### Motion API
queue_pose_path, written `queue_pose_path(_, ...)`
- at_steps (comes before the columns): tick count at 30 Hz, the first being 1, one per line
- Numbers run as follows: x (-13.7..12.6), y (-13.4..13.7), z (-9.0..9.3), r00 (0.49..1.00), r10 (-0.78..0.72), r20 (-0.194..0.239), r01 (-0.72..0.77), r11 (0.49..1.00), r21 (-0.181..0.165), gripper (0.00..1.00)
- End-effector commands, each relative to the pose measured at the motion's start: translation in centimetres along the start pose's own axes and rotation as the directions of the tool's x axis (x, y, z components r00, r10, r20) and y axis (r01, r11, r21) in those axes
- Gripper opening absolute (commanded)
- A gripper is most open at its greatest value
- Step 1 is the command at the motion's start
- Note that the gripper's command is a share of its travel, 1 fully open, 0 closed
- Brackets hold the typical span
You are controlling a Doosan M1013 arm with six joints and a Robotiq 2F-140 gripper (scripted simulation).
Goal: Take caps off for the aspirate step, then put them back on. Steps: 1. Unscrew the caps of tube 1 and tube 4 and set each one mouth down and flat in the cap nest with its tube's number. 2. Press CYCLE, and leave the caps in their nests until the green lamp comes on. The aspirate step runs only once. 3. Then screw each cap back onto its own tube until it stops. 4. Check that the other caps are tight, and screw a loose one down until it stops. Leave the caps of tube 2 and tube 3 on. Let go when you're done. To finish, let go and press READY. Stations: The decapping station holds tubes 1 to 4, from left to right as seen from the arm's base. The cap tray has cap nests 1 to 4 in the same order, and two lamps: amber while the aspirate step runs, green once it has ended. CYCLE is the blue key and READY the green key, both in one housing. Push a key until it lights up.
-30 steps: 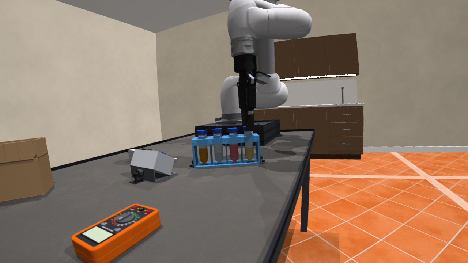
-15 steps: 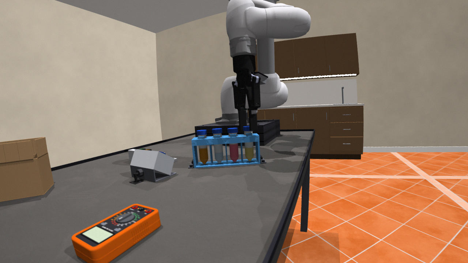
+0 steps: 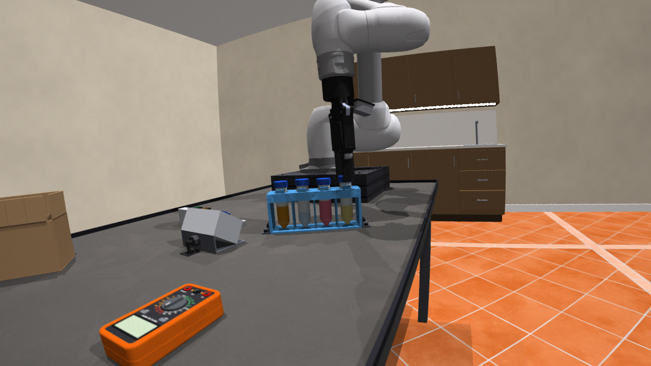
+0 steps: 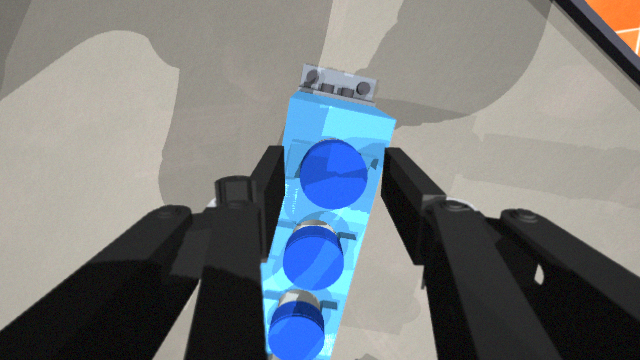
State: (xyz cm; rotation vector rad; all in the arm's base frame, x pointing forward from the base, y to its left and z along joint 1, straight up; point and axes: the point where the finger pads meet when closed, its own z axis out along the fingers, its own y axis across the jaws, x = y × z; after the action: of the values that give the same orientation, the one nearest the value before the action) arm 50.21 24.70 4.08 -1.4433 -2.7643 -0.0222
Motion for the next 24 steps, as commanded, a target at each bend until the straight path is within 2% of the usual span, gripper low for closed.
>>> queue_pose_path(1,0.02,0.03,-0.06,0.961,0.275,0.019,-0.275,0.961,-0.002,0.41)
queue_pose_path(4,0.02,0.03,-0.06,0.9,0.435,0.02,-0.435,0.9,-0.005,0.41)
queue_pose_path(12,0.02,0.03,-0.06,0.9,0.435,0.02,-0.435,0.9,-0.005,0.41)
queue_pose_path(13,0.02,0.03,-0.06,0.9,0.435,0.02,-0.435,0.9,-0.005,0.3)
queue_pose_path(24,0.01,0.03,-0.06,0.9,0.435,0.019,-0.435,0.9,-0.005,0.3)
